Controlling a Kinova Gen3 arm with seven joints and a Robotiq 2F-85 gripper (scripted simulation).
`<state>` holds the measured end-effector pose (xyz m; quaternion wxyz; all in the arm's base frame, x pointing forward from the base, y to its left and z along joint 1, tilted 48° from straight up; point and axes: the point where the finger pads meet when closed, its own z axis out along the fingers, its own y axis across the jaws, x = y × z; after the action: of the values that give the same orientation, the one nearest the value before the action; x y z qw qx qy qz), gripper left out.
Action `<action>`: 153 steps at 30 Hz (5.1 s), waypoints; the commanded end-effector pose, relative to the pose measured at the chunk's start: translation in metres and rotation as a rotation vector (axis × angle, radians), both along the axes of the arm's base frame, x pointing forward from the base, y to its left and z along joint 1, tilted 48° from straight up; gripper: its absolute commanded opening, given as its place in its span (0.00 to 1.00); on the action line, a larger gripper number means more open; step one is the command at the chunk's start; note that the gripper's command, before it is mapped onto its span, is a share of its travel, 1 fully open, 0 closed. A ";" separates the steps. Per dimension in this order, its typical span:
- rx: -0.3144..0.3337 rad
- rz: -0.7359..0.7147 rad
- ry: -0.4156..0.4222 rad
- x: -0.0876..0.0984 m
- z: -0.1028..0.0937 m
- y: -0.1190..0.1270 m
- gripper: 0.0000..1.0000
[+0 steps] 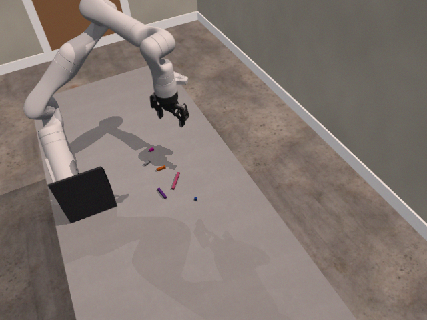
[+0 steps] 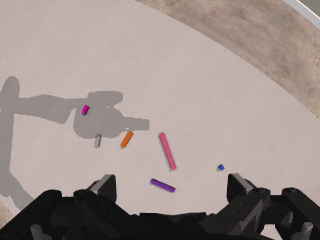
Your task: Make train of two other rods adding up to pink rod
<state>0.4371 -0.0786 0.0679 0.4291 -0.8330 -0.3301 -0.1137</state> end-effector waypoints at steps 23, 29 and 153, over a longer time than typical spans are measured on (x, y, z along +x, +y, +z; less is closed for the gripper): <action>0.006 -0.012 -0.007 0.004 0.000 0.010 1.00; 0.036 -0.053 0.003 0.006 -0.004 0.053 1.00; -0.140 -0.355 0.449 -0.186 -0.047 0.285 1.00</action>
<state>0.2508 0.2066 0.0214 0.4083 -0.9089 -0.0809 0.0249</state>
